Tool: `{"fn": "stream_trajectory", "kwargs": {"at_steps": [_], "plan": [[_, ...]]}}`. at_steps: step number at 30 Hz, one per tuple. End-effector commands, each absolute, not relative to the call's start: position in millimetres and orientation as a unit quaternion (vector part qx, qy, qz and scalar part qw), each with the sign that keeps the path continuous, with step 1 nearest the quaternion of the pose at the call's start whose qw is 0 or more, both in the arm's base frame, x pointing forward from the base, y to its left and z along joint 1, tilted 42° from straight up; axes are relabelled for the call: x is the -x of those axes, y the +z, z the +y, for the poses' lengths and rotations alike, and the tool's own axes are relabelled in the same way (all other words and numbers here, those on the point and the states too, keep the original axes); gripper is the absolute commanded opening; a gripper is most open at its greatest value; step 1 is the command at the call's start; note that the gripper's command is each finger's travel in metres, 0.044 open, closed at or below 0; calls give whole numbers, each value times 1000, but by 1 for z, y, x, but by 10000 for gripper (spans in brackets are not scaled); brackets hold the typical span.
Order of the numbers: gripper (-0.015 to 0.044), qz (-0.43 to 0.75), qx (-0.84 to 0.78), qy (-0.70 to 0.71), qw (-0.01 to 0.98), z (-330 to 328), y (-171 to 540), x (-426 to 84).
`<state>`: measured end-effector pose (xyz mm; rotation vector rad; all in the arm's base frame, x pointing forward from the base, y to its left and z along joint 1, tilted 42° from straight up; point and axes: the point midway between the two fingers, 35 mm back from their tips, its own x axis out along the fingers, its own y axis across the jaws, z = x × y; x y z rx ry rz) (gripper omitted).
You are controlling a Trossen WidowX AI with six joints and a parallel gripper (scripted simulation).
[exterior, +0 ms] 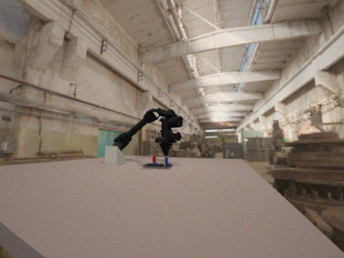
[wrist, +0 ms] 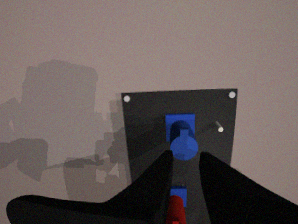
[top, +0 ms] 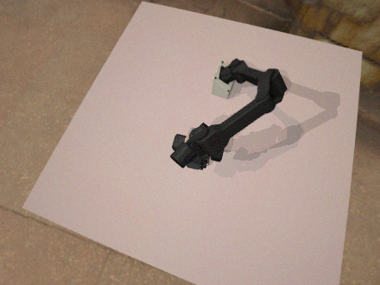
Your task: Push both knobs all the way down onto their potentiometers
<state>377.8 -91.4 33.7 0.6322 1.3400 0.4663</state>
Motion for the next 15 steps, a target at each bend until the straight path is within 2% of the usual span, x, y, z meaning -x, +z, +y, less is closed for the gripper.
{"fn": "stream_trajectory", "kwargs": {"at_steps": [1,4,11,15], "plan": [[184,605,-286,210,713,-91,33,-378],[262,605,-285,209,713,-93,34,-370],[440,608,-282,205,713,-100,42,-281],[440,609,-282,206,712,-91,42,-230]]}}
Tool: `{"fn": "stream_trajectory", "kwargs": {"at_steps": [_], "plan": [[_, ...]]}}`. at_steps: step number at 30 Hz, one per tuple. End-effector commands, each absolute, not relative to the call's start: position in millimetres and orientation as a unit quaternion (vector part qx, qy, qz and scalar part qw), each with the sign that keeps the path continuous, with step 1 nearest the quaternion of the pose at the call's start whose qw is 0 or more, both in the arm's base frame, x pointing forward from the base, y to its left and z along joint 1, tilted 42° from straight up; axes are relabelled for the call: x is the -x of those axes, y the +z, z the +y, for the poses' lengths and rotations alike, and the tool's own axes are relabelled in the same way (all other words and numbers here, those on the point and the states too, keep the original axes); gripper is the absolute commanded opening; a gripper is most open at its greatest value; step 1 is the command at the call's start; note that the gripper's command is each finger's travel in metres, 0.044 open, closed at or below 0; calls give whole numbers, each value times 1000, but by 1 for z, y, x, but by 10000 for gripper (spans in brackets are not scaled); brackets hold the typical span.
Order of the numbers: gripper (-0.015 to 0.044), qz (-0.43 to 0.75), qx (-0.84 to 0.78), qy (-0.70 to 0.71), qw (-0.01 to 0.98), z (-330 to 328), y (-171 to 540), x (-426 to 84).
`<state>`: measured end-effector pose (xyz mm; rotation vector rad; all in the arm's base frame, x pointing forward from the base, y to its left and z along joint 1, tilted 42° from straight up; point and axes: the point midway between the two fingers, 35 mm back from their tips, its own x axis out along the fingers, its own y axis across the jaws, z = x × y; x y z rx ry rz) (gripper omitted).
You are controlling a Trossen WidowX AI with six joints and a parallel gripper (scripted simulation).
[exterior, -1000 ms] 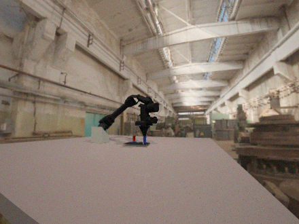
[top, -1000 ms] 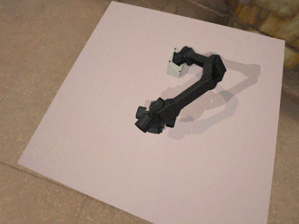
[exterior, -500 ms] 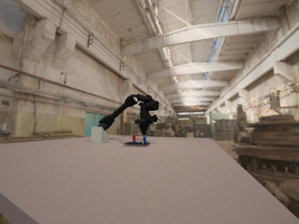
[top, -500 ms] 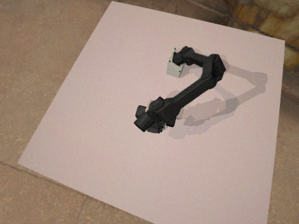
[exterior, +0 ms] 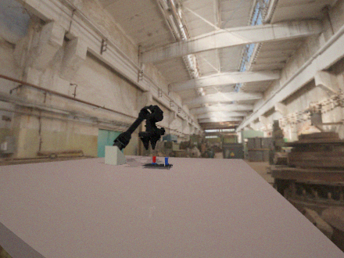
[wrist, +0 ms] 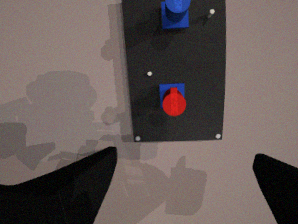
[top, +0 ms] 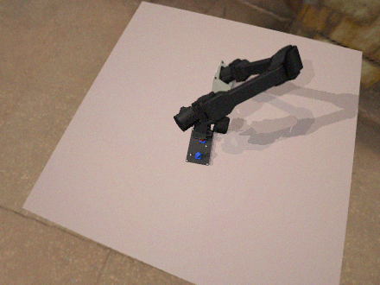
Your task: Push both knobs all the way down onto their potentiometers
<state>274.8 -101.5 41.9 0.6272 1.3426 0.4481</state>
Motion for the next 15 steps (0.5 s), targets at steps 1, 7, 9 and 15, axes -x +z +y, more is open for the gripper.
{"fn": "stream_trajectory", "kwargs": {"at_steps": [1,7,9,15], "plan": [[440,608,-283,207,712,-87,42,-217],[440,608,-284,209,712,-75,40,-188],[440,608,-284,209,712,-75,40,-188],[440,608,-284,209,712,-75,40,-188]]}}
